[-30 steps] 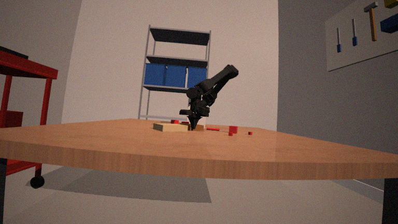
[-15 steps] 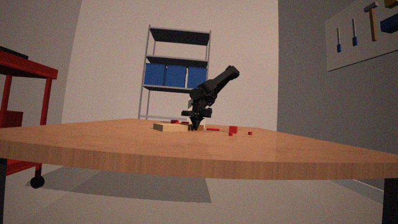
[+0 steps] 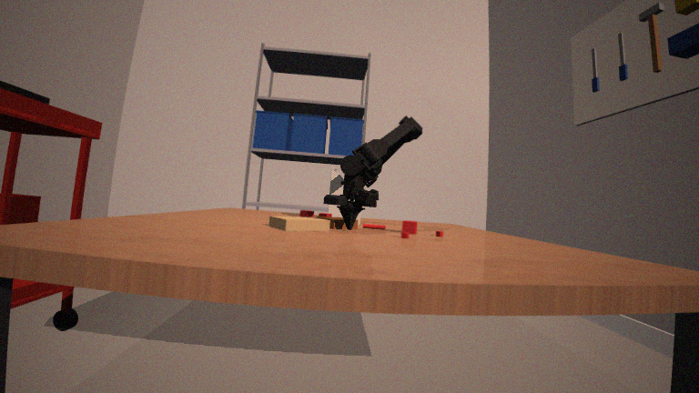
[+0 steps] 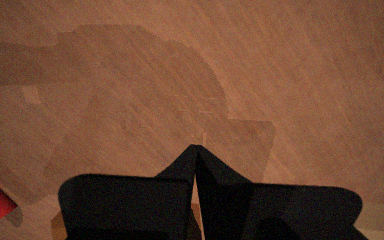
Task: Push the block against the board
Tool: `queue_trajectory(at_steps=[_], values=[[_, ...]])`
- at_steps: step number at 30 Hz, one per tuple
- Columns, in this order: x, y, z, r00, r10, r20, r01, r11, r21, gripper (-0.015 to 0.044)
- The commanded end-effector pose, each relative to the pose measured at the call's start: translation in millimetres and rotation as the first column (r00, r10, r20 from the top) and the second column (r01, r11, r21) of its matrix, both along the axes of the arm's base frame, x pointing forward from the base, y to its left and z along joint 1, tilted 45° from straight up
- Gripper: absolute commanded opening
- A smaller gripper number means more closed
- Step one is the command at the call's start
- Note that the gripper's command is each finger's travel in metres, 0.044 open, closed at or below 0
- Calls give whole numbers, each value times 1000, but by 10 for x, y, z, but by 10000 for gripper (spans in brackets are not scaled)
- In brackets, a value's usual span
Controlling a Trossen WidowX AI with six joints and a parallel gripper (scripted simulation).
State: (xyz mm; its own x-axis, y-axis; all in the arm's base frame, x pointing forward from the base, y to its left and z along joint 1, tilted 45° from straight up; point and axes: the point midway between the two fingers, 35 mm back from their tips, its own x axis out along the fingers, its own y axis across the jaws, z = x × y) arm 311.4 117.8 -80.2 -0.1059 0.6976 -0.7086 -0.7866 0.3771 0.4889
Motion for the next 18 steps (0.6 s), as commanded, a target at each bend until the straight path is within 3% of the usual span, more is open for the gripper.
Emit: queue_trajectory(at_steps=[1,7,11,18], values=[[27,42,42,1000,2,1,-2,1000,4,0],[67,-384,398,1000,2,2,-2,1000,2,0],[67,-384,398,1000,2,2,-2,1000,2,0],[560,-627,128,998,-50,-31,50,999,-7,0]])
